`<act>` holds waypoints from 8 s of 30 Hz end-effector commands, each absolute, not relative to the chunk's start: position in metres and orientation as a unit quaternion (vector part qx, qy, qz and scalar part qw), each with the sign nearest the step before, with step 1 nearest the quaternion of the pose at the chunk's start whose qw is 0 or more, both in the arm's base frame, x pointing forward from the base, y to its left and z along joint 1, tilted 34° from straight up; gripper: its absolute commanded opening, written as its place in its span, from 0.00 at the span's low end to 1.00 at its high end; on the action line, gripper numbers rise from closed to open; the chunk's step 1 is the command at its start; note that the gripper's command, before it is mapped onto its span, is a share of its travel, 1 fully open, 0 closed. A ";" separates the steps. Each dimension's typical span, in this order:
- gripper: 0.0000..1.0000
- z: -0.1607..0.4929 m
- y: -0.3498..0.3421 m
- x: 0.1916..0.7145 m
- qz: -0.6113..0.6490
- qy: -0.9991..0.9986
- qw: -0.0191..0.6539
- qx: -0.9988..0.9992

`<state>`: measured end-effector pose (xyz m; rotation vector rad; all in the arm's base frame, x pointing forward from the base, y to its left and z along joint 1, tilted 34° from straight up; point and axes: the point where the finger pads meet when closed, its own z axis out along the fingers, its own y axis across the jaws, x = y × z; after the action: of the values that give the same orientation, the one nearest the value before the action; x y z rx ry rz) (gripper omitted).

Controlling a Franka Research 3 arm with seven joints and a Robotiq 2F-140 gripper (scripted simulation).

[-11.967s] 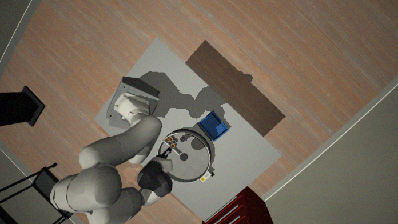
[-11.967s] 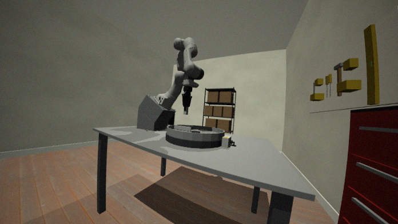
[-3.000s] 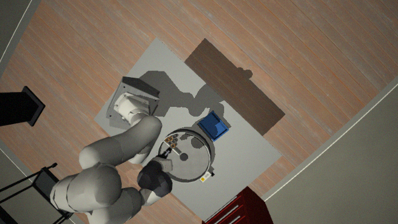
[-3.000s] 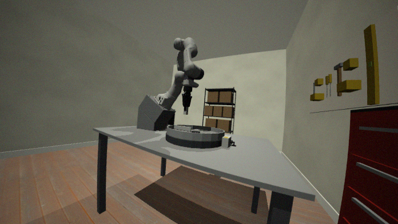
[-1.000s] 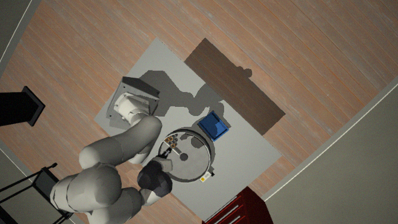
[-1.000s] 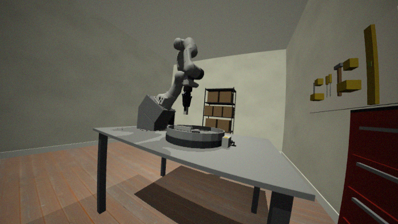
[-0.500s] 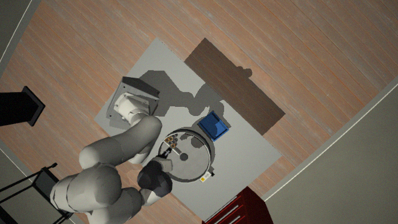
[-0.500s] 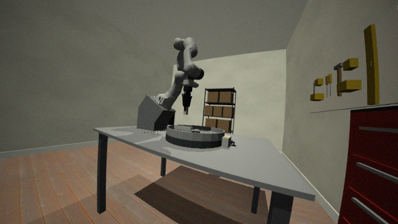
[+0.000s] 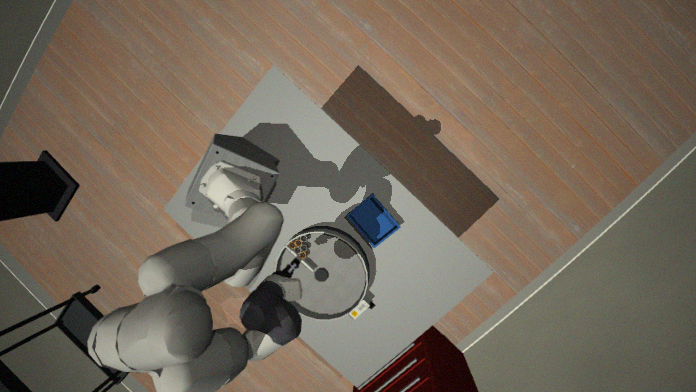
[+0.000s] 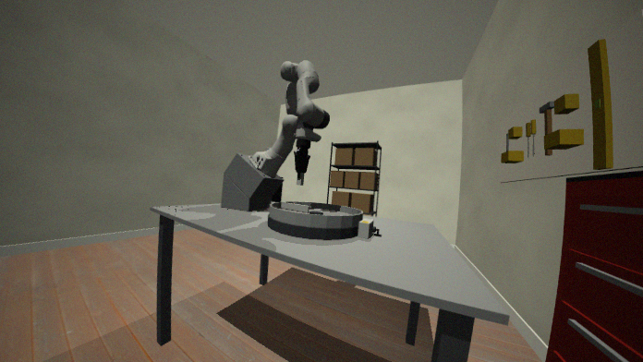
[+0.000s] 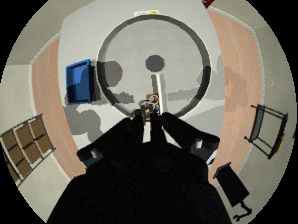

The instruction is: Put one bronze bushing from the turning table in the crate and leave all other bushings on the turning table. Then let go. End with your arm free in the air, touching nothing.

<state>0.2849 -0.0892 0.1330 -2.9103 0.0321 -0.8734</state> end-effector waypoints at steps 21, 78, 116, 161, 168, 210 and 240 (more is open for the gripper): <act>0.06 0.147 -0.152 0.319 -0.319 -0.206 -0.094 -0.920; 0.06 0.207 -0.233 0.406 -0.222 -0.696 -0.376 -0.570; 0.06 0.225 -0.229 0.443 -0.123 -0.847 -0.433 -0.281; 0.06 0.219 -0.197 0.469 -0.016 -0.898 -0.423 0.120; 0.06 0.213 -0.187 0.471 0.001 -0.887 -0.411 0.208; 0.06 0.168 -0.139 0.451 0.034 -0.725 -0.326 0.606; 0.06 0.128 -0.112 0.406 0.002 -0.506 -0.260 0.822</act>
<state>0.4141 -0.1166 0.1322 -2.1068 1.5277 -0.0047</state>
